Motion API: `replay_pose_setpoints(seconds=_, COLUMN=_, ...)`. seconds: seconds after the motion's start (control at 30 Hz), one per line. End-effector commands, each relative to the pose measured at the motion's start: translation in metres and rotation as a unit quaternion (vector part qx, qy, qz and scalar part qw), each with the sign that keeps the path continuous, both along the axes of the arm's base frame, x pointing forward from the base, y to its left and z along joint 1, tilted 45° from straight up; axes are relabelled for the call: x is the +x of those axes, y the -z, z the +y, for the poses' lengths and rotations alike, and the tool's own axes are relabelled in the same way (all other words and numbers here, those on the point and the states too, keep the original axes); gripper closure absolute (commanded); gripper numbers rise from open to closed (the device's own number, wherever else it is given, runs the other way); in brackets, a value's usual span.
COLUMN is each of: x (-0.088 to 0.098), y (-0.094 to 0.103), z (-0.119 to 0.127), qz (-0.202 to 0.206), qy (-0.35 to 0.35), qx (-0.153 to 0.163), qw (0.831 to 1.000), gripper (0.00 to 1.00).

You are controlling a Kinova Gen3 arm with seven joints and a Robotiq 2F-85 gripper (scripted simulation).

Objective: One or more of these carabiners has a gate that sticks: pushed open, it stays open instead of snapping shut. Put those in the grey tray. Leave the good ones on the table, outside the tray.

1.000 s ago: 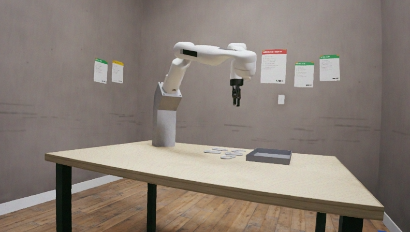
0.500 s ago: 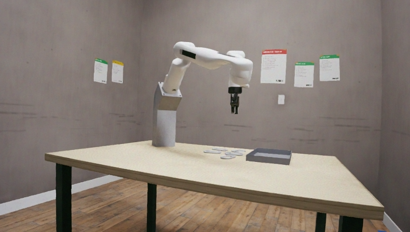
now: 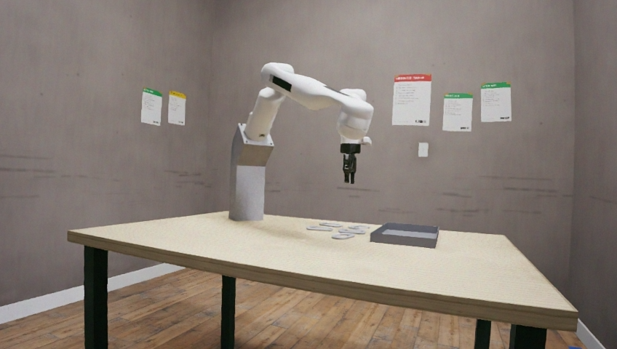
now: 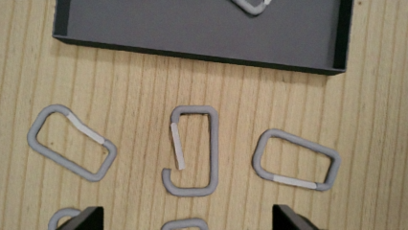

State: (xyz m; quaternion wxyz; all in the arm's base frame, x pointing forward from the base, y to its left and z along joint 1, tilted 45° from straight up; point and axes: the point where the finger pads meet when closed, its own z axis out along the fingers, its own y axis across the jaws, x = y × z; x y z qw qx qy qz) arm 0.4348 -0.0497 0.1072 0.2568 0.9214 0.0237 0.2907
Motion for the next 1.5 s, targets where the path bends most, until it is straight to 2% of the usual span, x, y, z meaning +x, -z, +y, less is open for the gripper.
replay_pose_setpoints(seconds=0.0, x=0.018, y=0.046, z=-0.026, qz=0.003, qy=0.003, qx=0.001, qw=1.0, gripper=0.0)
replay_pose_setpoints(seconds=0.43, x=0.018, y=0.046, z=-0.026, qz=0.003, qy=0.003, qx=0.001, qw=1.0, gripper=0.0)
replay_pose_setpoints(seconds=0.47, x=0.038, y=0.077, z=-0.046, qz=0.003, qy=0.003, qx=0.002, qw=1.0, gripper=0.0)
replay_pose_setpoints(seconds=1.0, x=0.038, y=0.077, z=-0.046, qz=0.003, qy=0.003, qx=0.002, qw=1.0, gripper=0.0)
replay_pose_setpoints(seconds=1.03, x=0.065, y=0.112, z=-0.068, qz=0.003, qy=0.004, qx=0.001, qw=1.0, gripper=0.0)
replay_pose_setpoints(seconds=1.47, x=0.065, y=0.112, z=-0.068, qz=0.003, qy=0.004, qx=0.001, qw=1.0, gripper=0.0)
